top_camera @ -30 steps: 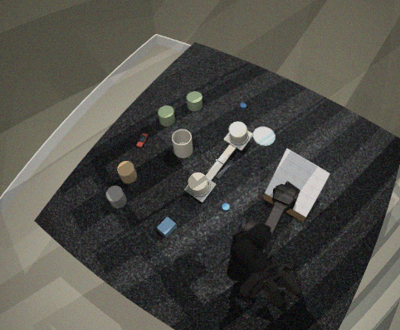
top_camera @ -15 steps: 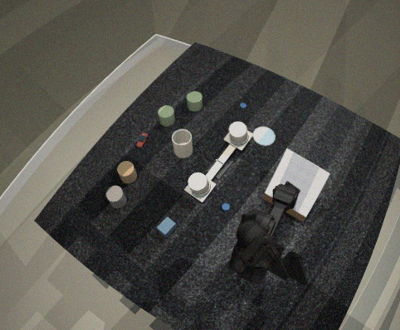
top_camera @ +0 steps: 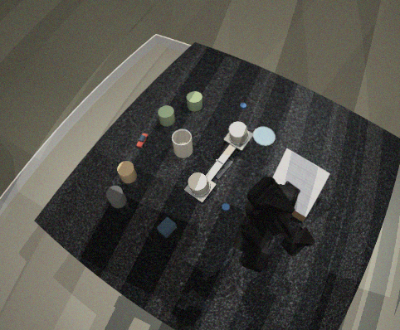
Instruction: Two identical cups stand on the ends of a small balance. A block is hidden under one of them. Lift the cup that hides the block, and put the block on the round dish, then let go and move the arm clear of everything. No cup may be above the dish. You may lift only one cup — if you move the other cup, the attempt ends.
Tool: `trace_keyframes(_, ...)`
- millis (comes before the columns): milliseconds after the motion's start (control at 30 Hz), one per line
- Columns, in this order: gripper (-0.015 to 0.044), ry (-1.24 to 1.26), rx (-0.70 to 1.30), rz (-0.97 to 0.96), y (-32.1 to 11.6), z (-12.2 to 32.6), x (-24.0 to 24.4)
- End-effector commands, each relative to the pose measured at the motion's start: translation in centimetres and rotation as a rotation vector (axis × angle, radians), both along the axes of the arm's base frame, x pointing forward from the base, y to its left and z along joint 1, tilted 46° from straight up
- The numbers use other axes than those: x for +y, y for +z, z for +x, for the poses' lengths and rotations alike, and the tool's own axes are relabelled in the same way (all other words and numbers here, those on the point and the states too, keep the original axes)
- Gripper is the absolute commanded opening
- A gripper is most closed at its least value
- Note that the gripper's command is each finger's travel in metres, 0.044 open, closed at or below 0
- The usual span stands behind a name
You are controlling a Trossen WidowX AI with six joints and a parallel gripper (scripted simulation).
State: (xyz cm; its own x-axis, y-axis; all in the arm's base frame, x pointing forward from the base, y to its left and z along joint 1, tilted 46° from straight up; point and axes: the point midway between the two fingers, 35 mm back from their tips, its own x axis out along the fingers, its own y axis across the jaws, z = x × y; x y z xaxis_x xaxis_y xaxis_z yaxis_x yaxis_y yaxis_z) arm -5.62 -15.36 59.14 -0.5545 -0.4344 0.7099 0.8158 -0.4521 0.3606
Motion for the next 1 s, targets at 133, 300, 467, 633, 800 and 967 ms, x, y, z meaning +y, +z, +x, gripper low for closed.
trace_keyframes(133, 0.044, 0.057, 0.2, 0.206, -1.7, 3.8, -5.6)
trace_keyframes(300, 0.044, 0.103, 0.317, 0.324, -3.4, 6.1, -8.6)
trace_keyframes(467, 0.044, 0.158, 0.432, 0.44, -5.6, 8.4, -11.3)
trace_keyframes(633, 0.044, 0.223, 0.543, 0.553, -8.2, 10.7, -13.7)
trace_keyframes(800, 0.044, 0.297, 0.649, 0.664, -11.2, 12.9, -15.7)
trace_keyframes(967, 0.044, 0.382, 0.751, 0.773, -14.6, 15.1, -17.3)
